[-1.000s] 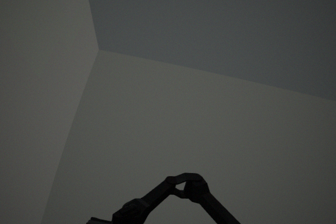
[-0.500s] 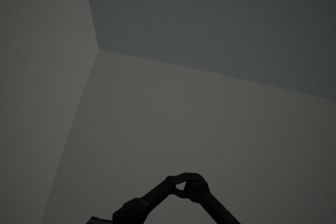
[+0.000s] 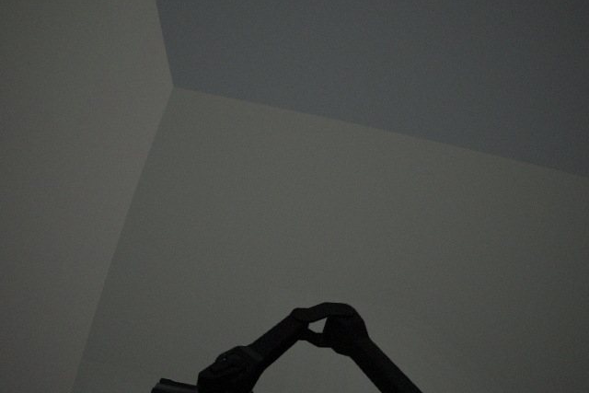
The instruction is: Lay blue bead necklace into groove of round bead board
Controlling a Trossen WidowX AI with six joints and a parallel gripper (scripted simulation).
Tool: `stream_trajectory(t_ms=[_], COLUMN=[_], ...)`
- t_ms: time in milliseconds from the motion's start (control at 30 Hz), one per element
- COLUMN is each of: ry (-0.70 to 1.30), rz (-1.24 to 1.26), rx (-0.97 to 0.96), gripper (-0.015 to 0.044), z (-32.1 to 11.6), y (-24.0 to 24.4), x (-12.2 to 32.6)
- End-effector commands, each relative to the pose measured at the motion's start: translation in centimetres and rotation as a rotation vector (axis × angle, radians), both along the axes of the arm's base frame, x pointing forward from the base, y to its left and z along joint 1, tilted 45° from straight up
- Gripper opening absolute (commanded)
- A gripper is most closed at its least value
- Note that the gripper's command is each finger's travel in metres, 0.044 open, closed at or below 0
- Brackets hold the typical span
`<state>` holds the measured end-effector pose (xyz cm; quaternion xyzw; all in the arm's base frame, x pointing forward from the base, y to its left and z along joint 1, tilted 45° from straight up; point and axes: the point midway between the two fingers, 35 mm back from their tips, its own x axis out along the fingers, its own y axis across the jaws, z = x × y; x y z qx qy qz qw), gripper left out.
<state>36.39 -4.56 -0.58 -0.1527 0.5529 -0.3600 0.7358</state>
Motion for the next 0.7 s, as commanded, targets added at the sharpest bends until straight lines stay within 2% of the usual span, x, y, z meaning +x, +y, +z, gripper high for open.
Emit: stream_trajectory(t_ms=[0, 300, 533, 667], ry=[-0.002, -0.002, 0.023, 0.024], rz=[-0.004, -0.004, 0.021, 0.021], rx=[-0.002, -0.002, -0.005, -0.005], gripper=[0.0440, 0.0440, 0.0256, 0.0151], z=[0.0, 0.0, 1.9, 1.7], y=[0.0, 0.0, 2.3, 2.1], x=[-0.1, -0.1, -1.5, -1.5])
